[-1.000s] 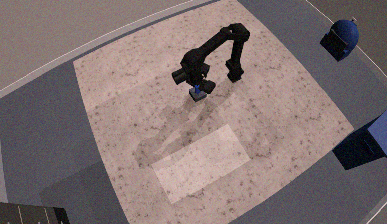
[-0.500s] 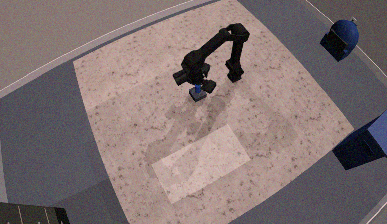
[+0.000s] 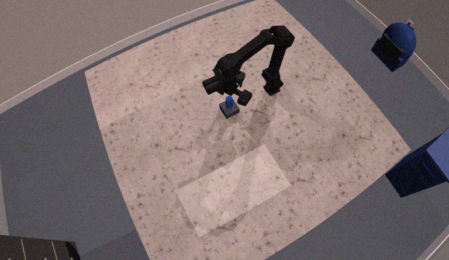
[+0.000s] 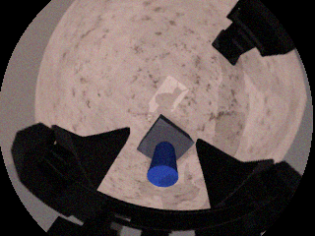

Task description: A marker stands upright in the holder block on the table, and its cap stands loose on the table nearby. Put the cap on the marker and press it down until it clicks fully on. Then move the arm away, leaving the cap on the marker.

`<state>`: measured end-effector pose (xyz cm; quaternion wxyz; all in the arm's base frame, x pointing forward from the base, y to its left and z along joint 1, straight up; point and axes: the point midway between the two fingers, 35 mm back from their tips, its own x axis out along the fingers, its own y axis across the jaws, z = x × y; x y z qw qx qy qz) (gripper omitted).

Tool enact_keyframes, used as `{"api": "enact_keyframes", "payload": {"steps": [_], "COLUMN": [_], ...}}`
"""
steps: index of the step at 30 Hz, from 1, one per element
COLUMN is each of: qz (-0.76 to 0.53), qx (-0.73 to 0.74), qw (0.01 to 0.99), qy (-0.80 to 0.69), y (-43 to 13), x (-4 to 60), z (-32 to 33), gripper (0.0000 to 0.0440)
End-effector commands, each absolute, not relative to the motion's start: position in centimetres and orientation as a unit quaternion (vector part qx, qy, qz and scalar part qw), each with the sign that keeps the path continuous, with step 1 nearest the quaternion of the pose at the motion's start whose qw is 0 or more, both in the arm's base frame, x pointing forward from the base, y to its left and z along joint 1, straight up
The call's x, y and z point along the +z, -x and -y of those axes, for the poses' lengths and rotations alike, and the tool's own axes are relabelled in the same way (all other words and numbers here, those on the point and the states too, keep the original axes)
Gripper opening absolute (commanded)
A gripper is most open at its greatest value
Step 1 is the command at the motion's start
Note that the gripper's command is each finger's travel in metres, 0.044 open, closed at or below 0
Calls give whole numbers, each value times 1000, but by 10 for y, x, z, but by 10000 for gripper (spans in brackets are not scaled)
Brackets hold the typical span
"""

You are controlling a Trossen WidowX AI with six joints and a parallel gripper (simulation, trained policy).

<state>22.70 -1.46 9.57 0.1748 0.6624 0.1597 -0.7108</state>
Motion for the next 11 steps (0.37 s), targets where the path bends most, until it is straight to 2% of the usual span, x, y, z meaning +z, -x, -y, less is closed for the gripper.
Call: {"api": "enact_keyframes", "payload": {"steps": [1, 11], "qz": [-154, -146], "qx": [-698, -680], "qw": [180, 185], "qy": [-676, -695], "y": [-232, -233], "x": [111, 136], "z": [16, 17], "gripper": [440, 440]}}
